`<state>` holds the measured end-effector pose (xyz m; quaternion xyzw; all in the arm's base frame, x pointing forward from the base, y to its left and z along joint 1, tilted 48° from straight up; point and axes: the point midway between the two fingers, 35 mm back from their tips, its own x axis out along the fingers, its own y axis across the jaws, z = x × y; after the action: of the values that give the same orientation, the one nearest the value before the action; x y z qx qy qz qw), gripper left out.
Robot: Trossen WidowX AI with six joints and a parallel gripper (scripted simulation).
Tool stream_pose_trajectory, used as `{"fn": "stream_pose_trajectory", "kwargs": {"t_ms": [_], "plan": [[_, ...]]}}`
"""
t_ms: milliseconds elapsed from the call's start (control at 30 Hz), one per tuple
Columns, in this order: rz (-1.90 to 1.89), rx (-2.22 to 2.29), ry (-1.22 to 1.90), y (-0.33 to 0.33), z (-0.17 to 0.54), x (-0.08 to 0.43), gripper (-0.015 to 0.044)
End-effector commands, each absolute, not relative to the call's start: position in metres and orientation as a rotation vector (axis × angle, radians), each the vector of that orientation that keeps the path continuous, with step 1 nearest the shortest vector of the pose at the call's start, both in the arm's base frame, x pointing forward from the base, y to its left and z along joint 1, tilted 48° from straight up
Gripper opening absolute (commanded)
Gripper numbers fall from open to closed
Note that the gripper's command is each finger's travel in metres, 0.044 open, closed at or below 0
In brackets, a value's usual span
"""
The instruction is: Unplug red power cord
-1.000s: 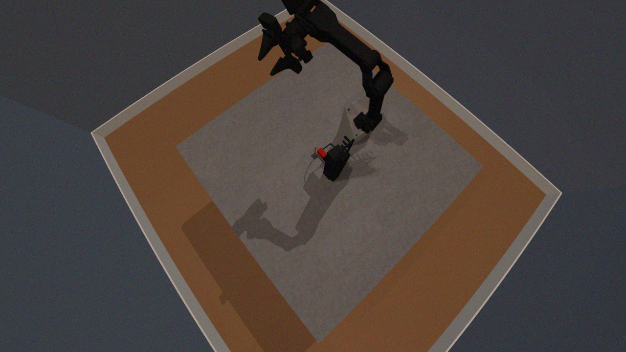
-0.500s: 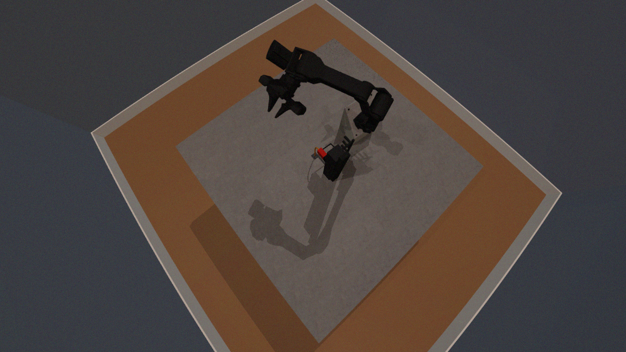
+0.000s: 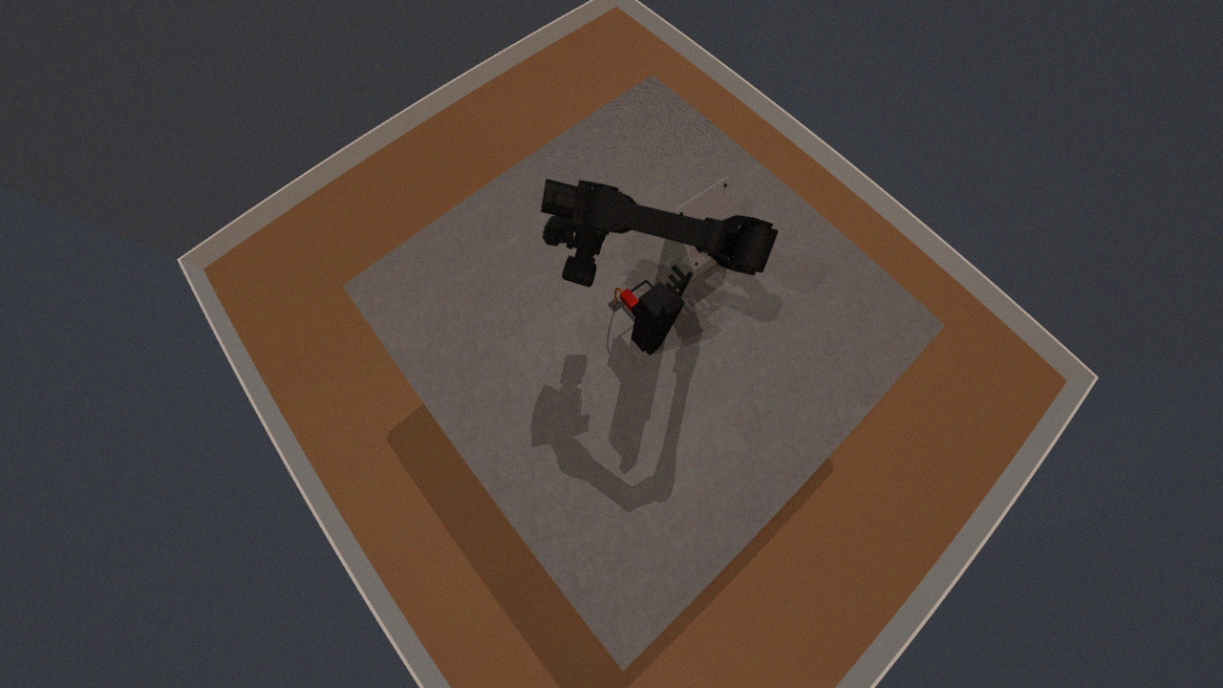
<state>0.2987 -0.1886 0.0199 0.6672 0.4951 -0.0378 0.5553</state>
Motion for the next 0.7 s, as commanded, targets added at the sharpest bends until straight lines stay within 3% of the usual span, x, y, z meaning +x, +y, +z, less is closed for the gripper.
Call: {"fn": "stream_pose_trajectory", "kwargs": {"t_ms": [0, 133, 667], "plan": [[-0.505, 1.883, 1.513, -0.119, 0.011, 0.268, 0.016], [-0.713, 1.955, 1.622, -0.096, 0.011, 0.253, 0.016], [-0.714, 1.955, 1.622, -0.093, 0.014, 0.255, 0.016]]}}
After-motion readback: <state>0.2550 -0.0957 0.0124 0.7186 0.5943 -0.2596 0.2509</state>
